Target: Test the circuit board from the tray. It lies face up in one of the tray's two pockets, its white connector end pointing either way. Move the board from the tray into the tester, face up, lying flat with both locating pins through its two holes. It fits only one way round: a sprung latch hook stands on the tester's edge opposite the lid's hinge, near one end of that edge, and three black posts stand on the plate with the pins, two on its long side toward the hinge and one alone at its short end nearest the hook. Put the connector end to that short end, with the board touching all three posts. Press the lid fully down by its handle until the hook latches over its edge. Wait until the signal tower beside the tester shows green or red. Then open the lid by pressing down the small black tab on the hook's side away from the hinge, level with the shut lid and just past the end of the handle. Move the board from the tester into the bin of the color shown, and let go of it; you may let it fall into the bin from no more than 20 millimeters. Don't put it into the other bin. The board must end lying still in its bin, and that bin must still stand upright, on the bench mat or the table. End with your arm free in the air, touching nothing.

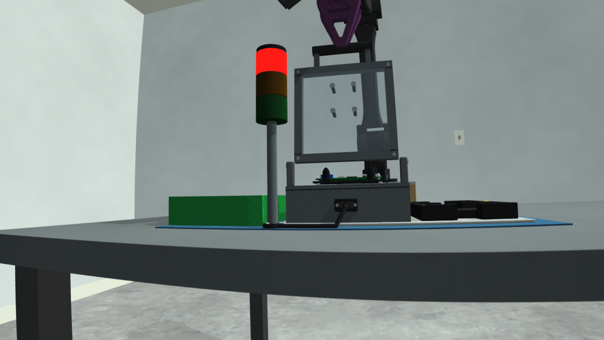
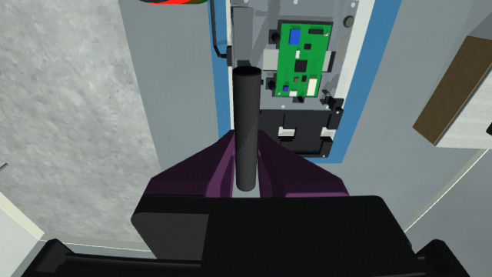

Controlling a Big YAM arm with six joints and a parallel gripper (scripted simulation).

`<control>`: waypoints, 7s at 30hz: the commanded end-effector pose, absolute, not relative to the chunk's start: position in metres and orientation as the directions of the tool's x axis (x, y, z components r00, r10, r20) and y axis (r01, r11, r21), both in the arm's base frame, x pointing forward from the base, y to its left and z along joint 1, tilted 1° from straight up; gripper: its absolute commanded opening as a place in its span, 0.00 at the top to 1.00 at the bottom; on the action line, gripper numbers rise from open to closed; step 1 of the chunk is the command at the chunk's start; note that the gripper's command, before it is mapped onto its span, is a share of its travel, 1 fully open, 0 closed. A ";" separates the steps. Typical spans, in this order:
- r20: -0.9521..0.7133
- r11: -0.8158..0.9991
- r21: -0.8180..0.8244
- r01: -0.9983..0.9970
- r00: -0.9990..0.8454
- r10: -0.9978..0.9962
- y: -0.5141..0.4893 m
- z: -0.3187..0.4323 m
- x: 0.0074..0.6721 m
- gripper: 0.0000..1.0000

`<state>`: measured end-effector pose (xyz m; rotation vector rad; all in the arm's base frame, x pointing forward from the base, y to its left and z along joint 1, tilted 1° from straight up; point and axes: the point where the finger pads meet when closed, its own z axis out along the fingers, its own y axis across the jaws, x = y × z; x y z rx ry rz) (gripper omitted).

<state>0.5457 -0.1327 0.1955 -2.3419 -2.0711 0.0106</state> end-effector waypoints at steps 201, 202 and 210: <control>-0.001 -0.121 0.008 0.993 0.121 0.993 -0.139 0.256 0.597 0.08; 0.002 -0.121 -0.022 0.992 0.121 0.993 -0.137 0.245 0.591 0.08; -0.005 -0.121 0.043 0.992 0.121 0.993 -0.140 0.272 0.576 0.08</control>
